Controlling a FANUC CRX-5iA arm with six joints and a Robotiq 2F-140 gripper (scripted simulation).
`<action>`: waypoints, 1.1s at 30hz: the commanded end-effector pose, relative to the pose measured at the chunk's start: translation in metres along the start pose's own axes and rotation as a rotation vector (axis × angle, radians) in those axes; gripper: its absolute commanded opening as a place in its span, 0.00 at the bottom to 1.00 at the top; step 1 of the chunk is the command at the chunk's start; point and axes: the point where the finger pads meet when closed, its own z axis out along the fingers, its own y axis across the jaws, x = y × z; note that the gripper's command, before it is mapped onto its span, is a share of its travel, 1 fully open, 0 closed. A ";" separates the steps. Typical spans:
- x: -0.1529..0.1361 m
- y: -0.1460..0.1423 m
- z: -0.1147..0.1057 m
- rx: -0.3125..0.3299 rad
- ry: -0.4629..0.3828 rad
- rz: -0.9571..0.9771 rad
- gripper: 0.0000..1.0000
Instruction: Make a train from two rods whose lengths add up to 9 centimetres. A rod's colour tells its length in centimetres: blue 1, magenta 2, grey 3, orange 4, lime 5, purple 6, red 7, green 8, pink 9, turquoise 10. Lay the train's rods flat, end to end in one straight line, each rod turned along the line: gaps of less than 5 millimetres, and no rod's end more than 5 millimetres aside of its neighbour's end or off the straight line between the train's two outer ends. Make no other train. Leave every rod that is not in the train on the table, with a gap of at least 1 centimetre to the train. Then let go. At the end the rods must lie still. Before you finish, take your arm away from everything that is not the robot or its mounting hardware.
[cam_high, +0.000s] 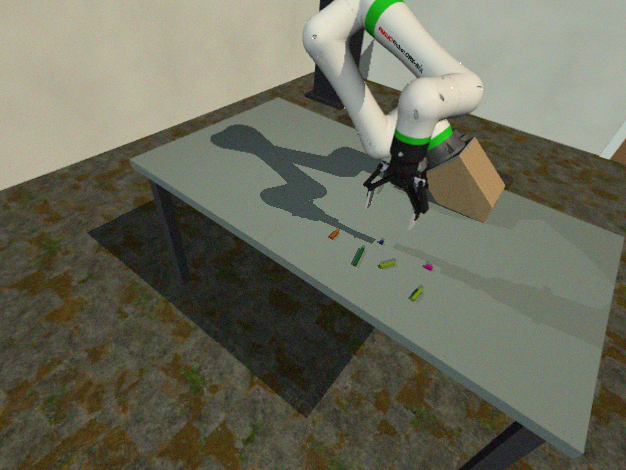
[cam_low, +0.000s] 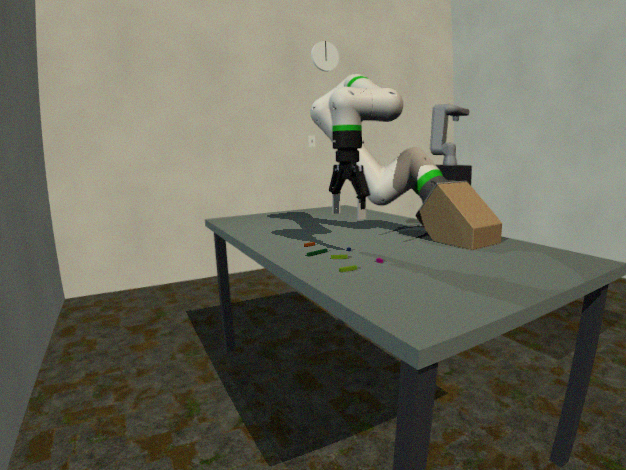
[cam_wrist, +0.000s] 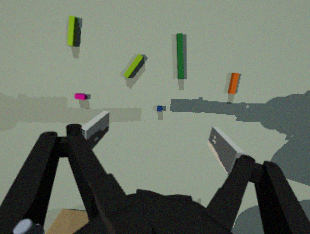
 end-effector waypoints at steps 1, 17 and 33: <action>0.000 0.000 0.000 0.000 0.000 0.000 1.00; 0.105 0.024 0.022 0.000 0.000 -0.217 0.15; 0.105 0.024 0.022 0.000 0.000 -0.217 0.15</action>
